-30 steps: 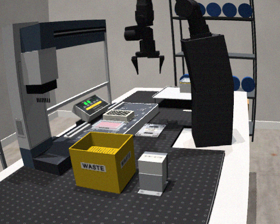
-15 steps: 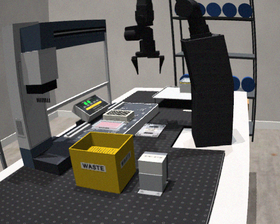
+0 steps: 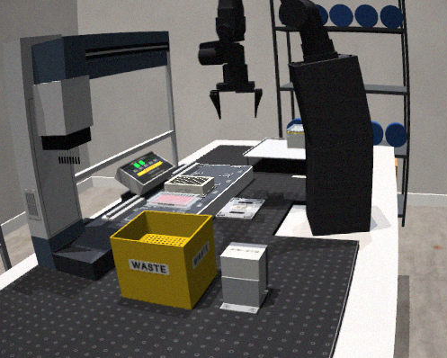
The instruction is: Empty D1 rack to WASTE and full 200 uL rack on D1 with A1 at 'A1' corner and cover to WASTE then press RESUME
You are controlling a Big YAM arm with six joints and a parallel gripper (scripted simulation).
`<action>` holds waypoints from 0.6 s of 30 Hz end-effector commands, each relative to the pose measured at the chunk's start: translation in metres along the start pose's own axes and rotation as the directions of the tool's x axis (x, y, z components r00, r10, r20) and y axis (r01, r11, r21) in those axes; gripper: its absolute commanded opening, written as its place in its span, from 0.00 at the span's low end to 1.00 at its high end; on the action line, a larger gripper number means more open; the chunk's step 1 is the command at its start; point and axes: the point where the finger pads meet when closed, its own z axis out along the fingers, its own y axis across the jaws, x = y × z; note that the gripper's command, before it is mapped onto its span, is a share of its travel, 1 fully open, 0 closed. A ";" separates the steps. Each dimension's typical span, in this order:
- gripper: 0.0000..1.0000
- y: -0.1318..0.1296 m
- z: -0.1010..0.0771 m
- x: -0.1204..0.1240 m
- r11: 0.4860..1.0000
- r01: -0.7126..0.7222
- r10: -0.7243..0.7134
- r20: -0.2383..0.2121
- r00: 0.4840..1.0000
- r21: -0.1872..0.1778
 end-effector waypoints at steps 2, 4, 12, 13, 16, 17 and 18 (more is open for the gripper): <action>1.00 -0.004 0.004 -0.012 0.999 -0.040 0.040 -0.007 0.999 0.015; 1.00 -0.007 0.004 -0.022 0.997 -0.081 0.081 -0.007 0.997 0.014; 1.00 -0.018 0.004 -0.061 0.975 -0.223 0.223 -0.005 0.975 0.013; 1.00 -0.020 0.004 -0.066 0.975 -0.223 0.223 -0.005 0.975 0.013; 1.00 -0.023 0.004 -0.076 0.975 -0.223 0.223 -0.005 0.975 0.012; 1.00 -0.023 0.004 -0.076 0.975 -0.223 0.223 -0.005 0.975 0.012; 1.00 -0.024 0.004 -0.081 0.975 -0.223 0.223 -0.005 0.975 0.012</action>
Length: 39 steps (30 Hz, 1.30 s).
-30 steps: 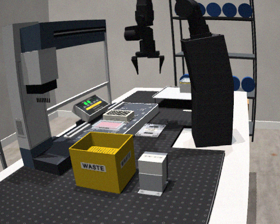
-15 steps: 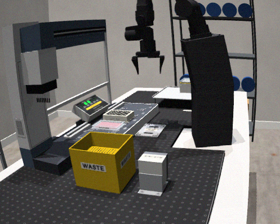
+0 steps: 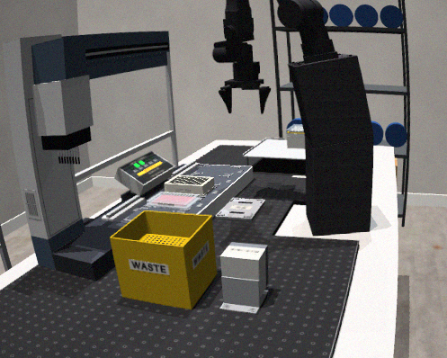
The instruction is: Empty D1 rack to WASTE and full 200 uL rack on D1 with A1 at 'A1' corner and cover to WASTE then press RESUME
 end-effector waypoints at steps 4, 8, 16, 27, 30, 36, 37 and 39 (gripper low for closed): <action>1.00 -0.002 0.005 -0.018 0.999 0.028 -0.027 -0.009 1.000 0.019; 1.00 -0.008 0.006 -0.006 0.998 0.050 -0.049 -0.022 0.999 0.033; 1.00 -0.007 0.006 -0.007 0.998 0.049 -0.048 -0.020 0.999 0.031; 1.00 -0.007 0.006 -0.007 0.998 0.047 -0.046 -0.020 0.999 0.031; 1.00 -0.007 0.006 -0.007 0.998 0.047 -0.046 -0.020 0.999 0.031; 1.00 -0.007 0.006 -0.007 0.998 0.047 -0.046 -0.020 0.999 0.031; 1.00 -0.007 0.006 -0.007 0.998 0.047 -0.046 -0.020 0.999 0.031; 1.00 -0.007 0.006 -0.007 0.998 0.047 -0.046 -0.020 0.999 0.031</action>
